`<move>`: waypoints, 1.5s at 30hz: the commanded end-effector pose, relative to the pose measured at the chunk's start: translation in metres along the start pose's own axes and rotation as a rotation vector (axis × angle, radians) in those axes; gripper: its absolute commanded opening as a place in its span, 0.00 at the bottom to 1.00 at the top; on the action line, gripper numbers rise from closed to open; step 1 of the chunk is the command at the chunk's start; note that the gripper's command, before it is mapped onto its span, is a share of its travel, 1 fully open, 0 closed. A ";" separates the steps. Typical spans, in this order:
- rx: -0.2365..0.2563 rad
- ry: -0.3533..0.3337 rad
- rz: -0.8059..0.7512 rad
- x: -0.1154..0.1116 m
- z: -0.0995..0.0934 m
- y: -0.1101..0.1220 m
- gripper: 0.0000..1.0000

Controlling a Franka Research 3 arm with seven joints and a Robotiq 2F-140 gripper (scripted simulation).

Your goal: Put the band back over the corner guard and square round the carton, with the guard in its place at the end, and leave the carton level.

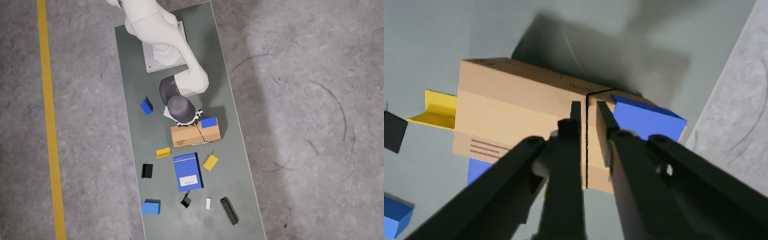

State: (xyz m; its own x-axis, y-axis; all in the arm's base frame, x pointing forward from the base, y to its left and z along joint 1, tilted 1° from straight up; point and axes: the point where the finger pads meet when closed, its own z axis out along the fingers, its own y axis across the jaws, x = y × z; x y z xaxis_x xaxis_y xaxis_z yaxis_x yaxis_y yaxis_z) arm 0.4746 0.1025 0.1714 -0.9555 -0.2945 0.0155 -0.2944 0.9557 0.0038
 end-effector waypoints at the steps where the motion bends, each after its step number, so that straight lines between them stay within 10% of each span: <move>1: -0.001 -0.003 -0.007 0.000 0.000 0.000 0.18; 45: -0.001 -0.003 -0.008 0.000 0.022 0.000 0.18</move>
State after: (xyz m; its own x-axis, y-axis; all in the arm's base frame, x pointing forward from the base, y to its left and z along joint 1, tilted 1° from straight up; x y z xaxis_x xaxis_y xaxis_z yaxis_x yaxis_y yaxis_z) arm 0.4737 0.1019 0.1515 -0.9531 -0.3023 0.0159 -0.3022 0.9532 0.0070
